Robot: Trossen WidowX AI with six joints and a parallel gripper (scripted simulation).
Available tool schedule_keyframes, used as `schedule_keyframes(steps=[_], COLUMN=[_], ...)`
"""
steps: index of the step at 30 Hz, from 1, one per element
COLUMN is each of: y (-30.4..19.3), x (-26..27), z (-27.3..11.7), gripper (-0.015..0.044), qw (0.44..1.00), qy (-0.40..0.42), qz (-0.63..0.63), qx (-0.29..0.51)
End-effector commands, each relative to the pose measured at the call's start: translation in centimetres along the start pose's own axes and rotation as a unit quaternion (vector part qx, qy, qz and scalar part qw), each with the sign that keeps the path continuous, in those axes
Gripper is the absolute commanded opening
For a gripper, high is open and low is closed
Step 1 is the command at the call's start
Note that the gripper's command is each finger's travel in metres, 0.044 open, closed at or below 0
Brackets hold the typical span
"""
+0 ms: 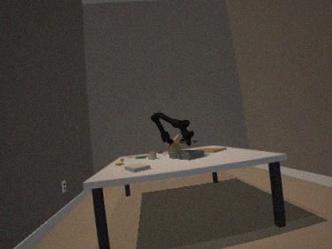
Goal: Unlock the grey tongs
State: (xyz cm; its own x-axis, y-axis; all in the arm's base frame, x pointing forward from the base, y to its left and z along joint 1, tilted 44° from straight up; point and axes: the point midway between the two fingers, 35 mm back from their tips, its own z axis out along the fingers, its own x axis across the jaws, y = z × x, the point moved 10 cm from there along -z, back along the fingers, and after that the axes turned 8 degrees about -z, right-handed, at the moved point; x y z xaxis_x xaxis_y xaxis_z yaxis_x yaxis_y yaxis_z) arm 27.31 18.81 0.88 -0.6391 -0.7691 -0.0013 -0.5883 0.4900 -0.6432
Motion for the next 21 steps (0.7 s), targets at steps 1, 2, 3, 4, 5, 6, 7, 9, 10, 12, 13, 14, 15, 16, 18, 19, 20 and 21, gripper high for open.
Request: schedule_keyframes(steps=[1, 2, 3, 4, 5, 6, 7, 9, 10, 12, 13, 14, 15, 16, 18, 19, 20, 21], y=[0.1, 0.1, 0.0, 0.0, 0.0, 0.0, 0.0, 0.0, 0.0, -0.1, -0.1, -0.1, -0.1, -0.1, -0.2, -0.2, -0.3, -0.3], x=[-0.6, -0.7, -0.8, -0.9, -1.0, -1.2, -1.3, -1.5, -1.6, -1.8, -1.9, -2.0, -2.1, -2.2, -2.4, -2.5, -2.6, -2.7], z=[0.2, 0.2, 0.2, 0.3, 0.3, 0.4, 0.4, 0.4, 0.5, 0.5, 0.5, 0.6, 0.6, 0.6, 0.6, 0.6, 0.6, 0.6], gripper=[-0.0150, -0.0150, -0.0150, -0.0150, -0.0150, -0.0150, -0.0150, -0.0150, -0.0150, -0.0150, -0.0150, -0.0150, -0.0150, -0.0150, -0.0150, -0.0150, -0.0150, -0.0150], qw=[1.000, 1.000, 0.999, 0.999, 0.999, 0.999, 0.998, 0.997, 0.997, 0.996, 0.995, 0.994, 0.993, 0.993, 0.991, 0.990, 0.989, 0.988], qy=[0.018, 0.025, 0.031, 0.038, 0.045, 0.052, 0.058, 0.072, 0.079, 0.092, 0.099, 0.106, 0.113, 0.120, 0.133, 0.140, 0.147, 0.154], qz=[0.002, 0.002, 0.002, 0.002, 0.002, 0.002, 0.002, 0.003, 0.003, 0.003, 0.003, 0.003, 0.003, 0.003, 0.004, 0.004, 0.004, 0.004], qx=[-0.006, -0.007, -0.009, -0.011, -0.012, -0.013, -0.015, -0.017, -0.018, -0.020, -0.021, -0.022, -0.023, -0.024, -0.025, -0.025, -0.026, -0.026])
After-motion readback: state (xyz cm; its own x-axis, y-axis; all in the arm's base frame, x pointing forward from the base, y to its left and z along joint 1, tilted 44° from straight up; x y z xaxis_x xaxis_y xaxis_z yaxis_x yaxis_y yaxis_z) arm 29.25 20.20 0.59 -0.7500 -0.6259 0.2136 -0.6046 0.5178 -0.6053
